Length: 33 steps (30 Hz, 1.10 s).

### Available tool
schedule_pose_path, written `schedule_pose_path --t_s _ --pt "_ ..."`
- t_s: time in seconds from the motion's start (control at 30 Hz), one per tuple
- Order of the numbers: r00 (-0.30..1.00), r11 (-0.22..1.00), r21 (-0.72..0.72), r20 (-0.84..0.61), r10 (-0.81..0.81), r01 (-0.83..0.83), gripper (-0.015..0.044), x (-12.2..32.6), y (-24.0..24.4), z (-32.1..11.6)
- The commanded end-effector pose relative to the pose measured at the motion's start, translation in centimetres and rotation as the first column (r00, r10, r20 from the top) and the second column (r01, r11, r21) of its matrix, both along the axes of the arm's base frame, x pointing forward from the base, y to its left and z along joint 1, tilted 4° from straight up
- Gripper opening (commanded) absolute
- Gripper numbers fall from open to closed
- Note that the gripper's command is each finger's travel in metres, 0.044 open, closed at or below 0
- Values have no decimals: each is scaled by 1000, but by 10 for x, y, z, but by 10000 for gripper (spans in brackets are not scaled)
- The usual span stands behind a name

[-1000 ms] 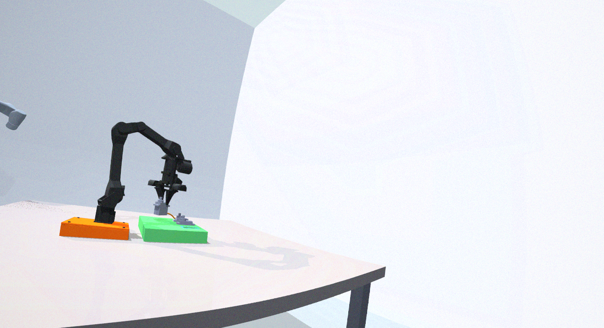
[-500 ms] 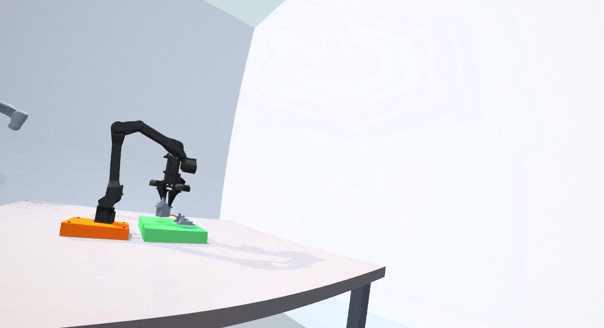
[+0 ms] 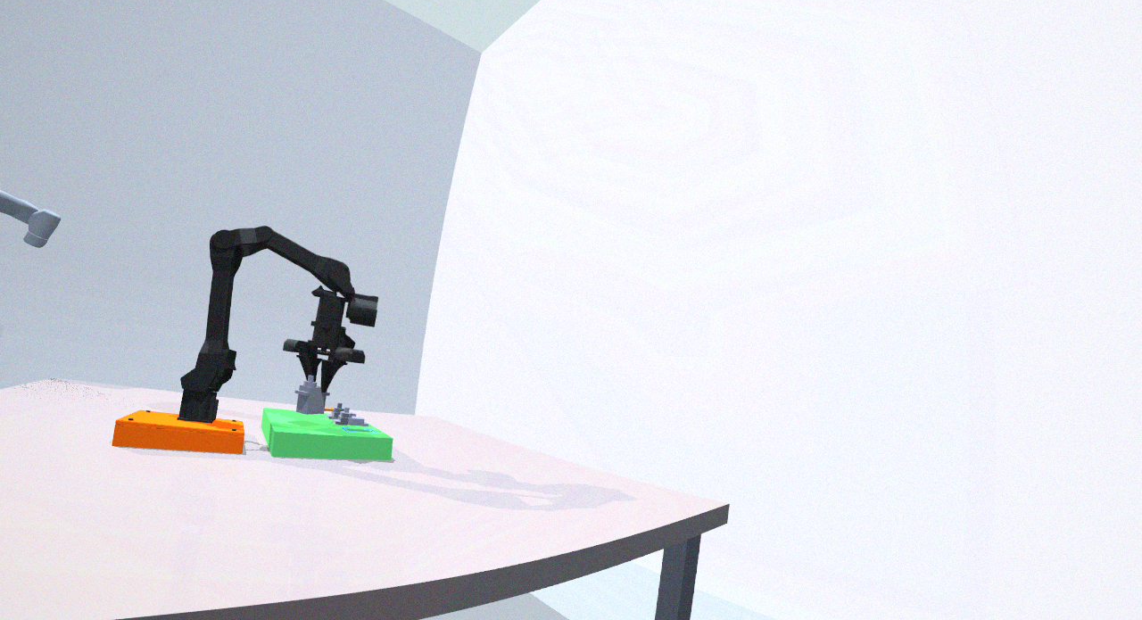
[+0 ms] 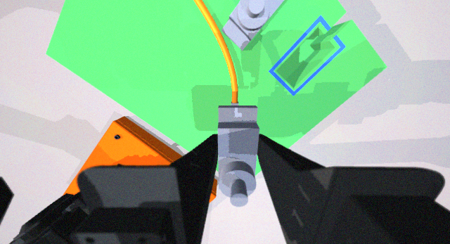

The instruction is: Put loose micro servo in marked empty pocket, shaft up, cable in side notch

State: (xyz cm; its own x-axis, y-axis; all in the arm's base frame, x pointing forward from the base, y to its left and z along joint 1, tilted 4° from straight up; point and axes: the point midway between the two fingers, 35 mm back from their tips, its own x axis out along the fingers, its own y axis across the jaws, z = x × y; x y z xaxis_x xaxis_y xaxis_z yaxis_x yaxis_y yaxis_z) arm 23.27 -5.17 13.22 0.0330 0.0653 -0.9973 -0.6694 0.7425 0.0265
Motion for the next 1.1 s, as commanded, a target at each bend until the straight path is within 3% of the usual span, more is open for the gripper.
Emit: schedule_pose_path --t_s 0.0,0.23,0.53,0.87,1.07 --pt "1000 1000 -1 7 4 -4 0 3 -19 0" --pt "1000 1000 0 4 -29 29 0 3 -22 0" --pt "951 951 8 -16 -310 310 0 3 -22 0" --pt "790 790 10 -42 -612 613 0 3 -22 0" --pt "757 758 9 -45 -652 653 0 3 -22 0"
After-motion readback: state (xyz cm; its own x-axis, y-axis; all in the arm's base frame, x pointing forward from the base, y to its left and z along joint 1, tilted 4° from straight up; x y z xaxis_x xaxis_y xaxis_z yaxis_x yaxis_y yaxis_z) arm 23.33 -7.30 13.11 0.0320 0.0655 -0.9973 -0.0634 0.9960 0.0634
